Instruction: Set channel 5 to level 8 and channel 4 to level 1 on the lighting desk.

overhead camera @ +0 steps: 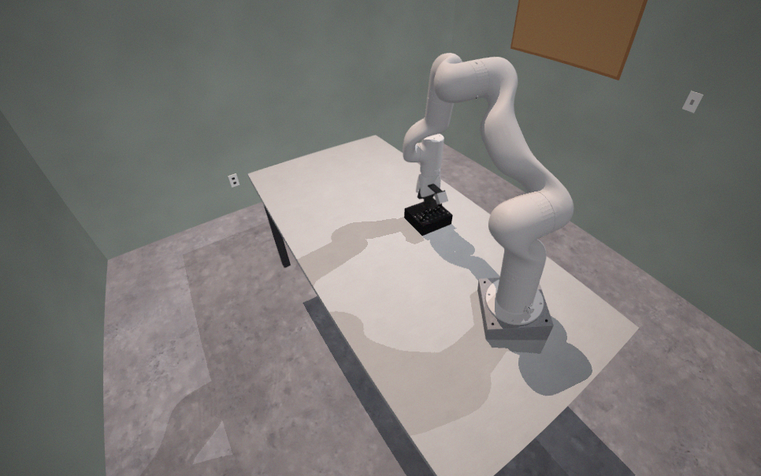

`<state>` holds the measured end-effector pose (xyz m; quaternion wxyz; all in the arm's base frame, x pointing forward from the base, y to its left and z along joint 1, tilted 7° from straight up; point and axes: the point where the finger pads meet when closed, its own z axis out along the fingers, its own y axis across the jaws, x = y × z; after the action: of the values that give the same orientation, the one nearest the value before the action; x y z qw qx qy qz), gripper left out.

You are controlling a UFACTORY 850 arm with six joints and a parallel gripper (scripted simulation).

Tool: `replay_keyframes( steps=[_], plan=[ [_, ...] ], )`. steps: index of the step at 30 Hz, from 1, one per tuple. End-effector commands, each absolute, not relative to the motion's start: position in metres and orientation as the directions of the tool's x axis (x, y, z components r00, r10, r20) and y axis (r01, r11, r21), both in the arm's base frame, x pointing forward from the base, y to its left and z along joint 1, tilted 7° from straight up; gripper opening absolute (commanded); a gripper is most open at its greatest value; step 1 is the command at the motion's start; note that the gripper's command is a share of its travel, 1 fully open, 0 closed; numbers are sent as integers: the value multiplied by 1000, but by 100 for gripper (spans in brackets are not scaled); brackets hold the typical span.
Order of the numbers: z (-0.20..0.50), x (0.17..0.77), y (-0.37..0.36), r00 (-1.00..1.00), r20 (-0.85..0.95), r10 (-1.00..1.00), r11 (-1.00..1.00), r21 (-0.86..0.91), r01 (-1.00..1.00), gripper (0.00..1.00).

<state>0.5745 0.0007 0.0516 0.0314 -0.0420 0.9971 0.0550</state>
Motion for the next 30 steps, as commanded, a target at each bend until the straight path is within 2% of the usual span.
replay_keyframes(
  steps=[1,30],
  plan=[
    [52,575,1,-994,-69,-80,990,107,-87,0],
    [46,576,1,-994,-69,-80,990,107,-87,0]
  ],
)
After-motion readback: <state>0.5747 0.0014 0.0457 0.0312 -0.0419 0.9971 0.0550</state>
